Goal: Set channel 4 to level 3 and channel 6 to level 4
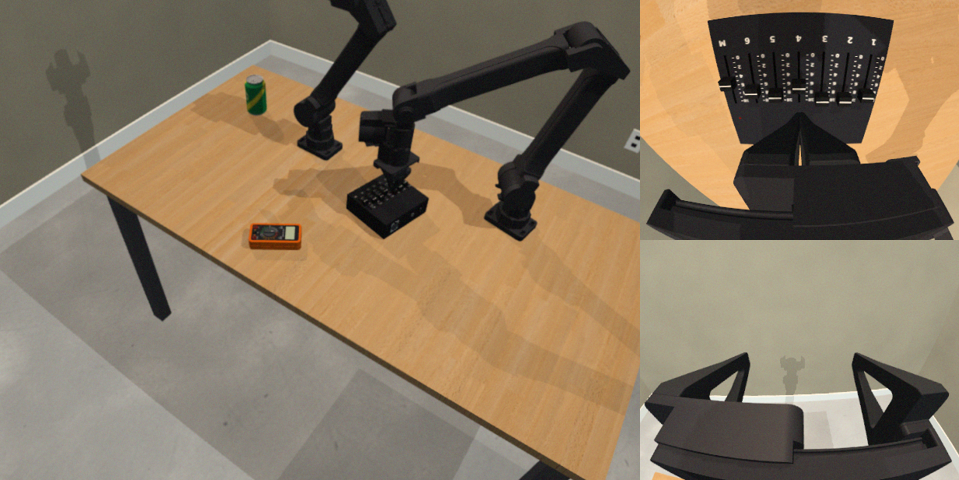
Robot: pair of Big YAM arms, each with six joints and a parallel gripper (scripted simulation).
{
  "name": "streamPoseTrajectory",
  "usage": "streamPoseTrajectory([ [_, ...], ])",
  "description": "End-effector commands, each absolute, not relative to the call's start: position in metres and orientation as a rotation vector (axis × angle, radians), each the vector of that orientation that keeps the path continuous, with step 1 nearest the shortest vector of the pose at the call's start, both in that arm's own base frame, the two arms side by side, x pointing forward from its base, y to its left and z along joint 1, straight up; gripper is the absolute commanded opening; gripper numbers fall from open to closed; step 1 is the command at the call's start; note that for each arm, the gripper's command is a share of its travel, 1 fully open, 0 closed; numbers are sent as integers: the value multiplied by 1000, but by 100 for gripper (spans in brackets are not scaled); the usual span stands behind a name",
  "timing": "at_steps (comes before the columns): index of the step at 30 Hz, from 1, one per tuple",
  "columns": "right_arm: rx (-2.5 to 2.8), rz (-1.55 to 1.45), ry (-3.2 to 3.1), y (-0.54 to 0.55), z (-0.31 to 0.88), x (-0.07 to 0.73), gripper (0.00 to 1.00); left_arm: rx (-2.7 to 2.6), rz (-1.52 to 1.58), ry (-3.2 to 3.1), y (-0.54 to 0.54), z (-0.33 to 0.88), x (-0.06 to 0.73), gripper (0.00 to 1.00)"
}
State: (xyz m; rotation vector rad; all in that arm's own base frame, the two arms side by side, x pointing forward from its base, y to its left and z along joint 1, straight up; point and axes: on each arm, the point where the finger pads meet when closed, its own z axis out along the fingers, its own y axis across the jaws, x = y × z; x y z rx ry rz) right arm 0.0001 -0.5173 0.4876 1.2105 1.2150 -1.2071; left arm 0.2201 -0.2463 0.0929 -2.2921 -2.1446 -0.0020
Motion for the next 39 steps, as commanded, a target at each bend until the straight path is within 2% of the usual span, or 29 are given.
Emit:
streamPoseTrajectory([
  [1, 1178, -1230, 1165, -523, 529, -2, 100, -2314, 3, -2159, -253, 96, 228, 0],
  [39, 1178, -1230, 1165, -523, 529, -2, 100, -2312, 3, -2163, -252, 88, 228, 0],
])
